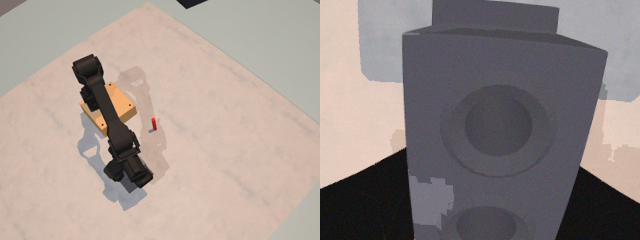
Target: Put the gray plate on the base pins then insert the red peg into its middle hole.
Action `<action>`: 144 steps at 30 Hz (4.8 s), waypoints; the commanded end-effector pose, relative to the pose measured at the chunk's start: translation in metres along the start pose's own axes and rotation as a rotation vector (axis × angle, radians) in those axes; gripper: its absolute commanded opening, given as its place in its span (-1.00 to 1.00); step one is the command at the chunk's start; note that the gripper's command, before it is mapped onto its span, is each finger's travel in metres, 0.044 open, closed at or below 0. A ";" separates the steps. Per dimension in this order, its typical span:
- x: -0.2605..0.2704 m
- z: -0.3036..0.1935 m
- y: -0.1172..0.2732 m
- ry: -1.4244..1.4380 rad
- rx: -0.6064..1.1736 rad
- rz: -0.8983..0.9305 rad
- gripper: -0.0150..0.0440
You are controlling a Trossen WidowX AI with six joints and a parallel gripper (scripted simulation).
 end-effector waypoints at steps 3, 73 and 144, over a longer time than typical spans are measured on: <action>-0.001 0.000 -0.001 0.006 0.004 -0.001 -0.49; 0.002 0.001 -0.027 0.007 0.001 0.004 1.00; -0.123 -0.185 0.002 0.494 0.023 -0.006 1.00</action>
Point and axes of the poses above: the point midway between the two fingers, 35 mm back from their tips, its own y axis back along the fingers, its own x axis across the jaws, z = x × y, the point moved 10 cm from there along y, back along the fingers, and after that the axes turned 2 degrees about -y, right-handed, at the moved point
